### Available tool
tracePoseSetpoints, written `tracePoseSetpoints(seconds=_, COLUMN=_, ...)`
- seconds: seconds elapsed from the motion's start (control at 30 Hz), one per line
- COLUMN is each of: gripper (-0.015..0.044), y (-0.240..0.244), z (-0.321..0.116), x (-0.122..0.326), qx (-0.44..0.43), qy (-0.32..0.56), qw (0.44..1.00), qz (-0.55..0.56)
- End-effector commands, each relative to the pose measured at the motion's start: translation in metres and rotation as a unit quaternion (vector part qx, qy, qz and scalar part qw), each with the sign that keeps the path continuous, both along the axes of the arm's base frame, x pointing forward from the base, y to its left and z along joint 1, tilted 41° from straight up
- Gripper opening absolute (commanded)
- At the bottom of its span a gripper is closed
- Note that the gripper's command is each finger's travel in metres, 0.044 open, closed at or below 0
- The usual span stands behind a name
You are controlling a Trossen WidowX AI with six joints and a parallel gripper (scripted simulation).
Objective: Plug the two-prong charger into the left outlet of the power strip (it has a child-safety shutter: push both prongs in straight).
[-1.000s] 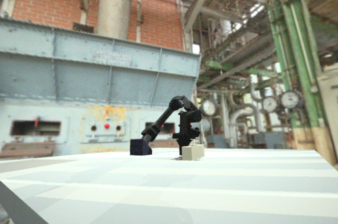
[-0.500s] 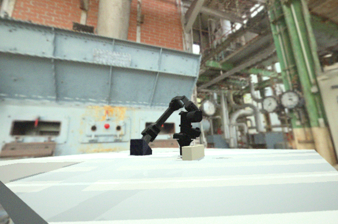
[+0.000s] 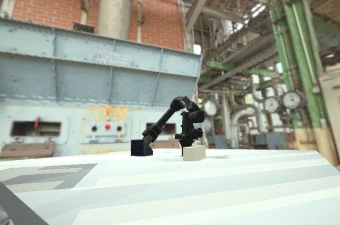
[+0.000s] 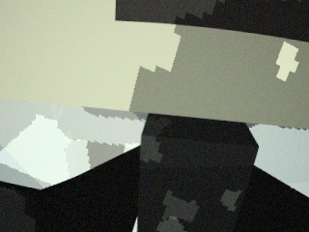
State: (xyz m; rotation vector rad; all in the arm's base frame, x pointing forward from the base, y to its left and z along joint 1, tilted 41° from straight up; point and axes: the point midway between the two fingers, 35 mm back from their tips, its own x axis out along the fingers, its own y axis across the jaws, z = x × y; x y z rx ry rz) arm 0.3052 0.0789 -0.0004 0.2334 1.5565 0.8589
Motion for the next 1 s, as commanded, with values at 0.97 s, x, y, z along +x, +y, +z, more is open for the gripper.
tracePoseSetpoints(seconds=0.97, gripper=0.0000, y=0.0046, z=0.0023, x=0.0111, qx=0.002, qy=0.001, qw=1.000, qz=-0.003)
